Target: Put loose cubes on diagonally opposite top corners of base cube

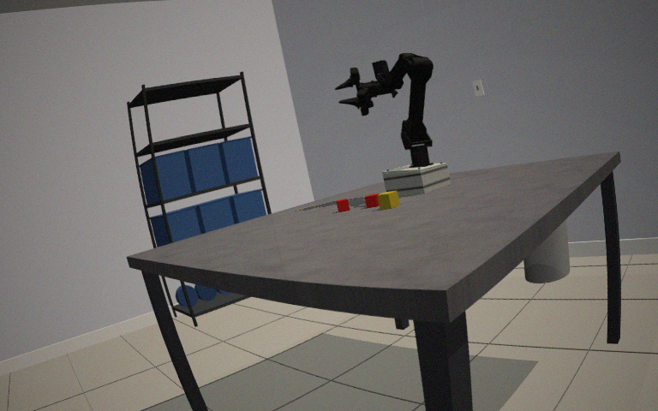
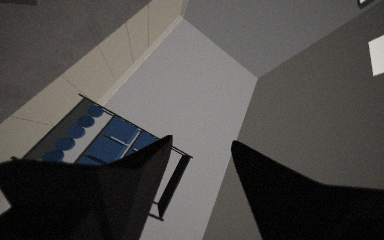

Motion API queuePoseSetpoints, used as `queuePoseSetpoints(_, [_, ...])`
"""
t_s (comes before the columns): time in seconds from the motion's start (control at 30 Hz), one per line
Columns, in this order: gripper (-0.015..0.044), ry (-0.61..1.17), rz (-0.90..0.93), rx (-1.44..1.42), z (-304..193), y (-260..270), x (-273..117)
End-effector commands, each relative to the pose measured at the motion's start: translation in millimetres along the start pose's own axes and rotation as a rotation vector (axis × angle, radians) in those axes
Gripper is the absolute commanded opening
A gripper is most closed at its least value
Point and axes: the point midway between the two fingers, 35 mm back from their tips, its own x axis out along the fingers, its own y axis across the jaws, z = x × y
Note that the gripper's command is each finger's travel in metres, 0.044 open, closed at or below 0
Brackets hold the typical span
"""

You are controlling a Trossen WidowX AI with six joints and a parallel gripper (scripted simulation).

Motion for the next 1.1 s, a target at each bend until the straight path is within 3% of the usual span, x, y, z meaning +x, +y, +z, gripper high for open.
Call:
queuePoseSetpoints(0.0, [0.0265, -0.050, 0.018, 0.206, 11.4, 2.6, 18.0])
queuePoseSetpoints(0.5, [0.0265, -0.261, 0.280, 1.033, 96.7, 9.1, 84.3])
queuePoseSetpoints(1.07, [0.0265, -0.241, 0.894, 1.693, 228.8, 10.0, 104.9])
